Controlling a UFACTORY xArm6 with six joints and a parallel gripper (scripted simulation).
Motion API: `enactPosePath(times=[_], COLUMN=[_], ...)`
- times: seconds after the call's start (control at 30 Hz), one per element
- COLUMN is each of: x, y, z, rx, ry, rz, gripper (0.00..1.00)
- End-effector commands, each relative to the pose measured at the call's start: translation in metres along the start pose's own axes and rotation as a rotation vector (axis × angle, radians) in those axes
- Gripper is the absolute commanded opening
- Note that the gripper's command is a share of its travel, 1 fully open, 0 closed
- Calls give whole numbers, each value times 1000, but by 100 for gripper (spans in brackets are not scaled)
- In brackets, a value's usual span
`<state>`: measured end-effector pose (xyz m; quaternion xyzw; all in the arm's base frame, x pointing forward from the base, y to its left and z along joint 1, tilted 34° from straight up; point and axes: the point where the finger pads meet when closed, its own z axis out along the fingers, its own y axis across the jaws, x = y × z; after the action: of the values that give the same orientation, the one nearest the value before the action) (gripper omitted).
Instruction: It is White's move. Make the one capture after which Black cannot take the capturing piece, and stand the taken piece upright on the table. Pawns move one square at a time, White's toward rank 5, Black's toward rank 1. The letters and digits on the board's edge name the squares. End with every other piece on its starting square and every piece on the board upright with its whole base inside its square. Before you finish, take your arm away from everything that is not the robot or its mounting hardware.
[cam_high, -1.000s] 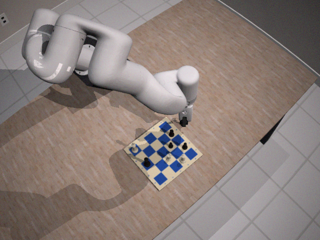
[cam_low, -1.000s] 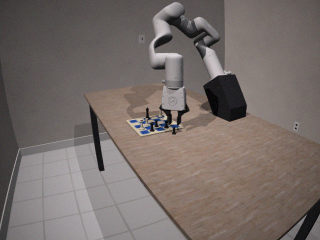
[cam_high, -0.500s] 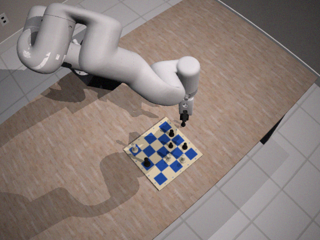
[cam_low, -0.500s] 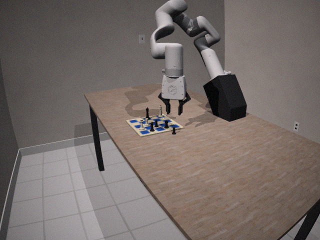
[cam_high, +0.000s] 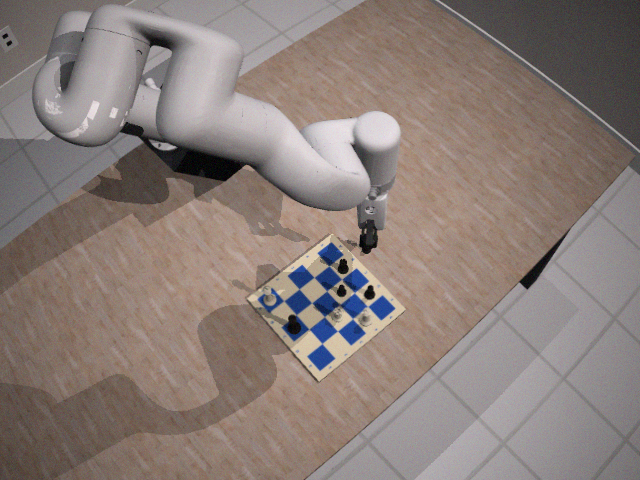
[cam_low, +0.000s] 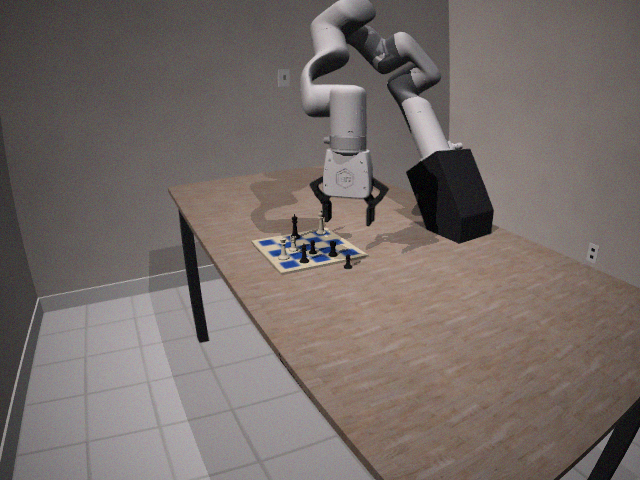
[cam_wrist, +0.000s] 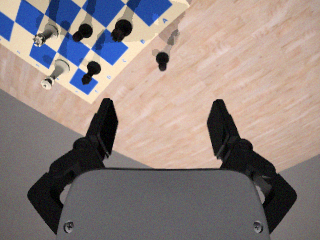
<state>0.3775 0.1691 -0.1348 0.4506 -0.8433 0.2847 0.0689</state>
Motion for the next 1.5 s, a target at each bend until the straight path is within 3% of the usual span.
enactPosePath(times=[0.0, 0.23, 0.5, 0.63, 1.0, 1.07, 1.1, 1.47], x=[-1, -1, 1, 4, 25, 25, 27, 48], y=[-1, -2, -15, -32, -97, -97, -103, -146], z=[-2, -2, -2, -3, -4, -4, -4, -3], rx=[1, 1, -2, -4, -20, -20, -22, -31], ry=[-4, -4, -5, -5, 11, 11, 14, 30], rz=[1, 27, 224, 458, 872, 872, 989, 1403], gripper=[100, 100, 100, 100, 100, 100, 100, 100])
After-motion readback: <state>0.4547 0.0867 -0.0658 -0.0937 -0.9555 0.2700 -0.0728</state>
